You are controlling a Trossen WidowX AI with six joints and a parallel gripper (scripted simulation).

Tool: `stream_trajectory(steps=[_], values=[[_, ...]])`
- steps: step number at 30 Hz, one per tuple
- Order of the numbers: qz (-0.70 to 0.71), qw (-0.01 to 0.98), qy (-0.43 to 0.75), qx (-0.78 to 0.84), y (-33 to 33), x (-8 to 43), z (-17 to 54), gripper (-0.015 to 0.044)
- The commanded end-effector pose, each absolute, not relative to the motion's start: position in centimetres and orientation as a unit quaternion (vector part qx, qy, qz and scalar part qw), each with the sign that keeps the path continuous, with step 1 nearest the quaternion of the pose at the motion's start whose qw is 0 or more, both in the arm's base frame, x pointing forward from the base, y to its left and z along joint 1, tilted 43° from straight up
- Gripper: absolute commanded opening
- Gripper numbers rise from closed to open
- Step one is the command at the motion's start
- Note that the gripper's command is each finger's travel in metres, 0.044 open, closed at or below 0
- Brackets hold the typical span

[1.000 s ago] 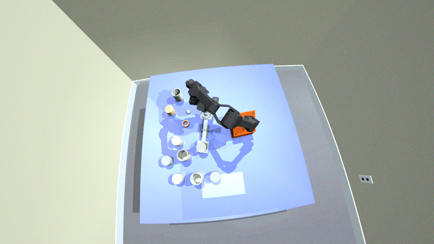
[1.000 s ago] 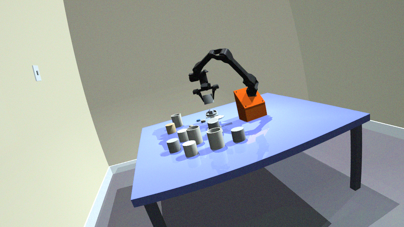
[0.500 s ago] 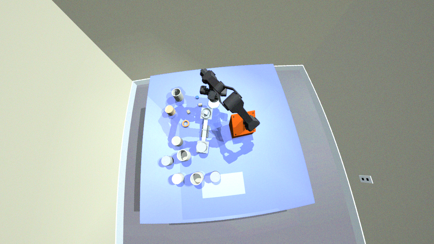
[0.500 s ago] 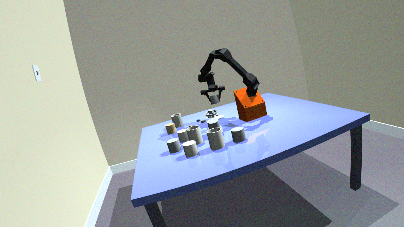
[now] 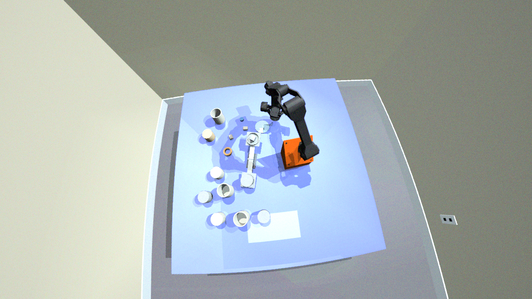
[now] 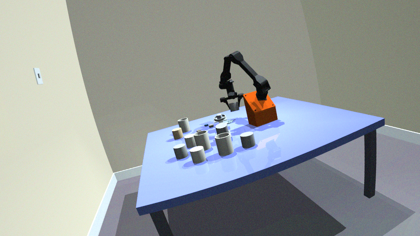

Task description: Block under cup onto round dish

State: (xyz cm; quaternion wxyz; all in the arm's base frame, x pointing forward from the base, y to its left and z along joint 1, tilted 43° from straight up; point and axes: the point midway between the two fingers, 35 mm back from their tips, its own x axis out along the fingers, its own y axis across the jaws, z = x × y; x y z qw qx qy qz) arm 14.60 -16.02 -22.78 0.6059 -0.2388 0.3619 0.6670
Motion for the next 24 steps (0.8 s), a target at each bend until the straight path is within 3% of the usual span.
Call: stream_trajectory(steps=[1, 24], values=[[0.670, 0.603, 0.359, -0.242, -15.9, 14.1, -23.2, 0.0000], [0.670, 0.604, 0.359, -0.242, -12.6, 13.3, -27.1, 0.0000]])
